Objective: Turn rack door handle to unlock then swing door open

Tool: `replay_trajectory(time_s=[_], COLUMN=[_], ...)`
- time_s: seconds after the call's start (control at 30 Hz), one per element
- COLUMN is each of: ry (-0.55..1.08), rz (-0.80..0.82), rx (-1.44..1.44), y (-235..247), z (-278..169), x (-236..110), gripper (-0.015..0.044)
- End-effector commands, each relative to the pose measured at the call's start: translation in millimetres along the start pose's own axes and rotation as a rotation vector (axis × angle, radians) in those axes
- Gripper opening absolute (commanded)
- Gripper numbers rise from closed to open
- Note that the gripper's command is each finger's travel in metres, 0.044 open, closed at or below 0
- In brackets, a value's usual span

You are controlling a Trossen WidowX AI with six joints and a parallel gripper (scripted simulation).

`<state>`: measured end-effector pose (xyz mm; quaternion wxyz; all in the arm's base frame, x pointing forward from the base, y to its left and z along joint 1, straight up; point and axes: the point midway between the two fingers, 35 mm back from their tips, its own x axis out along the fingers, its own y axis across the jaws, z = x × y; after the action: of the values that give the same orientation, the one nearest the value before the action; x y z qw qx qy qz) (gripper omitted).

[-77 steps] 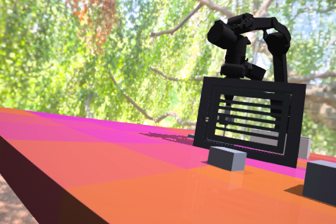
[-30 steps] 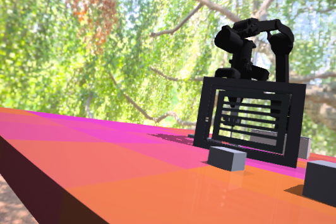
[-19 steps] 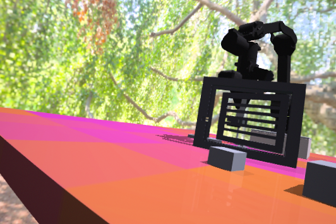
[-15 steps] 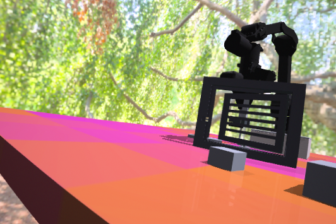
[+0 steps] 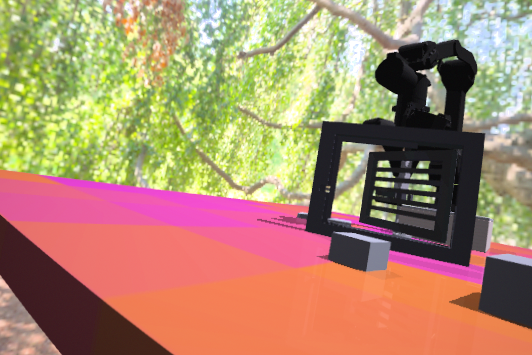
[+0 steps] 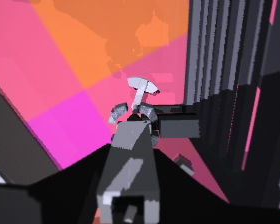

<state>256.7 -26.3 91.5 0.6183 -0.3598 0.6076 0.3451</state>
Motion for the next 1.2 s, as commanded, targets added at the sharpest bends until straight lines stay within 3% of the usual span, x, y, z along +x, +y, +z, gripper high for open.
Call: replay_trajectory(time_s=[0.0,1.17], ry=[-0.006,-0.009], rz=[-0.005,0.004], rx=[0.082,0.537], y=[9.0,75.8], z=[2.7,37.1], x=[0.3,0.7], gripper=[0.0018,0.0018])
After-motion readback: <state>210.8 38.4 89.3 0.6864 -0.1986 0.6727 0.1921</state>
